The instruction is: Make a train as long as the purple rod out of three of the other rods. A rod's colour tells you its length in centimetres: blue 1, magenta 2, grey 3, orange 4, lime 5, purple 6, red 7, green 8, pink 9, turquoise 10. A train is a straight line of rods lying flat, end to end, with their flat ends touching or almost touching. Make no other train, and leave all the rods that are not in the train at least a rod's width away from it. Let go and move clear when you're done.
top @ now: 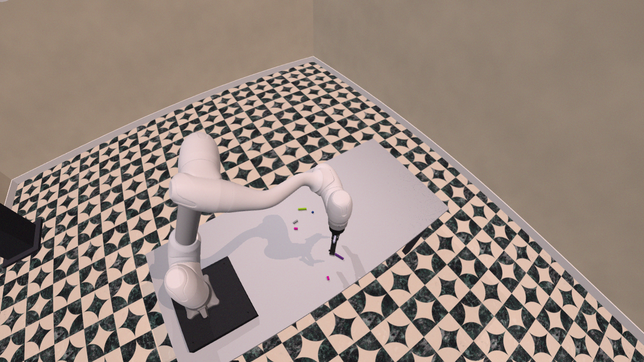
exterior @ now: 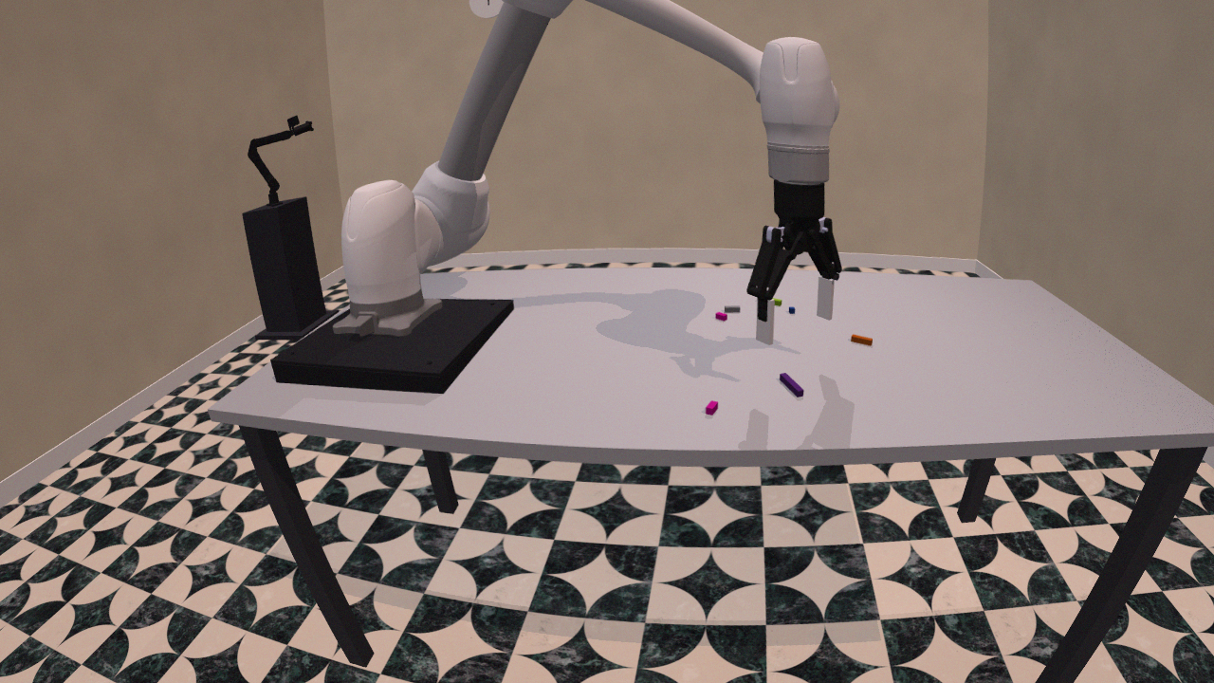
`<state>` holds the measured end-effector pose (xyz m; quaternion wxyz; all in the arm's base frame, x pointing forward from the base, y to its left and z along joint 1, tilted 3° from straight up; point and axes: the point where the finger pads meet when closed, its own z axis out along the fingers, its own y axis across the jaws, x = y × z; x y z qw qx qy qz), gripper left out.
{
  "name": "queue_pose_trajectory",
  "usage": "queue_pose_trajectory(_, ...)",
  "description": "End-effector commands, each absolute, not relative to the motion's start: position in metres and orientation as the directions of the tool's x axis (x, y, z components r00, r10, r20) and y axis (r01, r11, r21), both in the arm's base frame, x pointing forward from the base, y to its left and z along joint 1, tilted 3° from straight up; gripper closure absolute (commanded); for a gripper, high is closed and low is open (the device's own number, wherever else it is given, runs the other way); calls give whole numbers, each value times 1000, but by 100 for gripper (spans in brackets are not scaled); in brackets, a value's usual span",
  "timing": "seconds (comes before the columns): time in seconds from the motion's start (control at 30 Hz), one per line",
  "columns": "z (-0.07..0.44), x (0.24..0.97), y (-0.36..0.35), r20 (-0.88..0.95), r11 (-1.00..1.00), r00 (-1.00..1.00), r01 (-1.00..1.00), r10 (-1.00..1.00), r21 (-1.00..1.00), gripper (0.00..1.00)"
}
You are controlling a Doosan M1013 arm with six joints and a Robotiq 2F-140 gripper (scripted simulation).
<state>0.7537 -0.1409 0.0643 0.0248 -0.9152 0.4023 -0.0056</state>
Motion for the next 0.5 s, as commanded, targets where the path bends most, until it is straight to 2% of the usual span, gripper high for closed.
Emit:
queue_pose_trajectory(0.0, 63, 738, -159, -17, -543, 544, -838, -839, -47, 0)
queue_pose_trajectory(0.17, 62, 718, -179, -26, -371, 372, -928, -928, -43, 0)
queue_pose_trajectory(0.23, 62, 718, -179, -26, -371, 372, -928, -928, -43, 0)
queue_pose_trajectory(0.27, 61, 706, -190, -31, -264, 265, -964, -964, -40, 0)
queue_pose_trajectory(0.47, 59, 683, -211, -39, -45, 47, -998, -998, -32, 0)
